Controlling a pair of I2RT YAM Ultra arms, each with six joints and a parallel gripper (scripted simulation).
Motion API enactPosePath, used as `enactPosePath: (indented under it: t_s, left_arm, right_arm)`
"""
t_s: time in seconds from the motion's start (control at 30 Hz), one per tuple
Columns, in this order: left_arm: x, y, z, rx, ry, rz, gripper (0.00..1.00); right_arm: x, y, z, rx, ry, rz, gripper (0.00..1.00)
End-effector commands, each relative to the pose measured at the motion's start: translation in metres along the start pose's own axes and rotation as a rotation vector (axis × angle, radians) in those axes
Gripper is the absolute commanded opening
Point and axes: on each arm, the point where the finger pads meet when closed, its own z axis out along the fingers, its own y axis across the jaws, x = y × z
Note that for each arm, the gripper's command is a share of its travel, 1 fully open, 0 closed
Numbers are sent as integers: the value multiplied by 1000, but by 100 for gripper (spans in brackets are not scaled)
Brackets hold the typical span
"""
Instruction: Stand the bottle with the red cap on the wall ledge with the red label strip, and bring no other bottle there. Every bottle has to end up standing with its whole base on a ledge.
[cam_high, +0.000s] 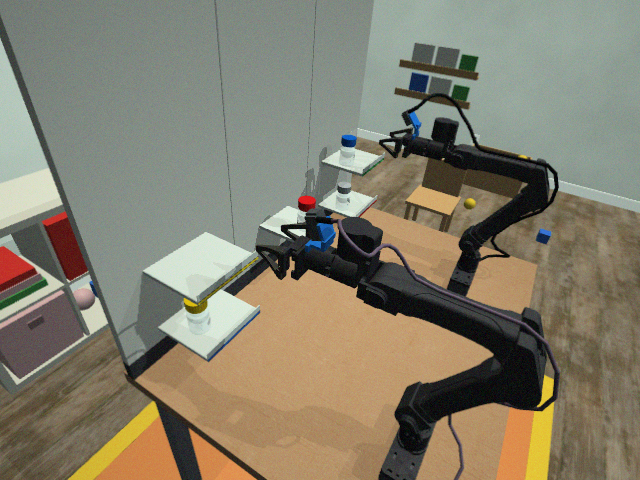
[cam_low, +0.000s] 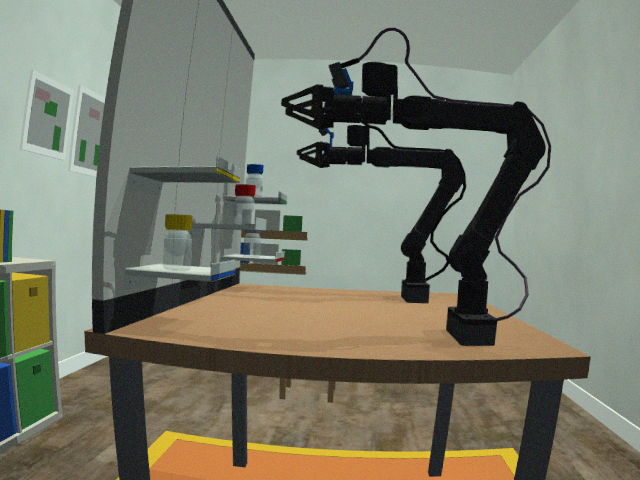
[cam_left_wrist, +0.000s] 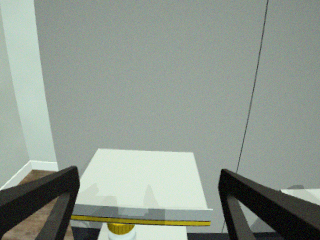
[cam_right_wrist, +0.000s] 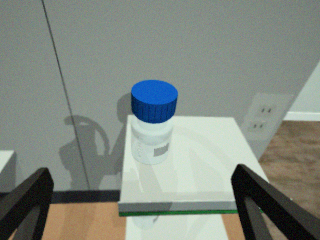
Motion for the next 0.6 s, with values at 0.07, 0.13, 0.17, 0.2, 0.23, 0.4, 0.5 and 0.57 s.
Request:
enactPosePath:
  t_s: [0.07,0.13,0.17,0.2,0.23,0.4,0.5,0.57]
  left_arm:
    - [-13,-1,-7,24,-12,11,89]
    - [-1,-6,-5,38,36,13,89]
    - [3,-11,-5,51,62,15,89]
    - [9,-16,-5,64,97,19,89]
    - [16,-23,-5,81,137,23,89]
    - [14,-73,-20,221,255,53,89]
    - [10,-98,-32,292,298,73,89]
    - [11,-110,-42,327,340,90,89]
  right_arm:
    - [-13,-2,-2,12,-27,3,100]
    - [-19,0,-3,19,-50,10,100]
    - [-20,0,-4,25,-58,13,100]
    - [-21,2,-5,31,-68,17,100]
    - [-19,5,-5,36,-71,21,100]
    - [5,44,2,-2,-58,40,100]
    - [15,69,1,-36,-59,51,100]
    - [19,83,1,-50,-68,63,100]
